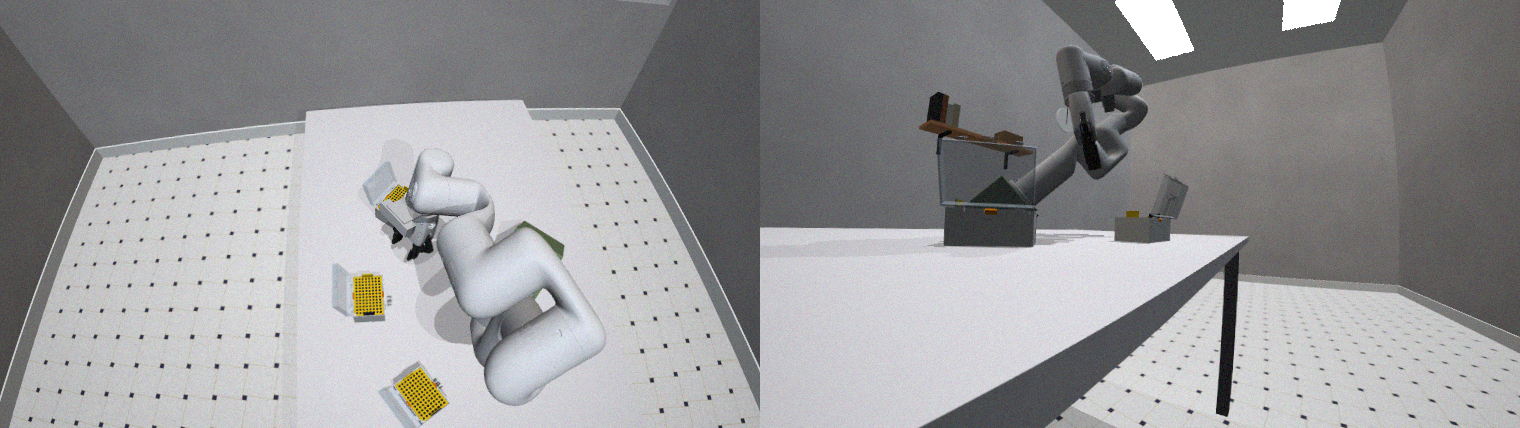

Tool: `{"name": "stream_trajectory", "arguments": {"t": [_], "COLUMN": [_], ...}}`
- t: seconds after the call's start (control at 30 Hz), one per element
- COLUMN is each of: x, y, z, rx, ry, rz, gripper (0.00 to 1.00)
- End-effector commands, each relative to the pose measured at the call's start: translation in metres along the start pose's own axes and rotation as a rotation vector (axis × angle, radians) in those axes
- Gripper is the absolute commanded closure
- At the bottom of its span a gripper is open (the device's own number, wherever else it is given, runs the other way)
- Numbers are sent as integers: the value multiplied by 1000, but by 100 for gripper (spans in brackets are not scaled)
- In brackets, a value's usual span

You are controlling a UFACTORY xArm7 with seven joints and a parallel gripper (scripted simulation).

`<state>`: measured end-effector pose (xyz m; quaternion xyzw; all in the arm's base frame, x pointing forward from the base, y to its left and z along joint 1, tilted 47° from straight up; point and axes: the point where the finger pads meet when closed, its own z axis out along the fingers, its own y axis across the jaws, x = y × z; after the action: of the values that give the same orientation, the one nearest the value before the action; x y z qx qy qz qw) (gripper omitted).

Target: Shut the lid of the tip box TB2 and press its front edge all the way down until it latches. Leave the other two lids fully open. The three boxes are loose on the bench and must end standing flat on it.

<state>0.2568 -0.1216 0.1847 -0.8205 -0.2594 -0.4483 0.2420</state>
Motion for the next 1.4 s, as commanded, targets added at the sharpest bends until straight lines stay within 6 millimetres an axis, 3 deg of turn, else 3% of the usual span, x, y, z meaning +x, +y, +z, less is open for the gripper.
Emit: {"name": "stream_trajectory", "arguments": {"t": [0.0, 0.4, 0.53, 0.6, 1.1, 1.17, 1.37], "x": [1, 0, 19, 19, 90, 90, 118], "y": [1, 1, 7, 7, 30, 30, 39], "z": [-2, -2, 2, 2, 16, 16, 21], "rx": [-4, -4, -20, -20, -80, -80, -84], "ry": [0, 0, -50, -50, -240, -240, -251], "rz": [-1, -1, 121, 121, 579, 579, 607], "gripper": [100, 100, 100, 100, 100, 100, 100]}}
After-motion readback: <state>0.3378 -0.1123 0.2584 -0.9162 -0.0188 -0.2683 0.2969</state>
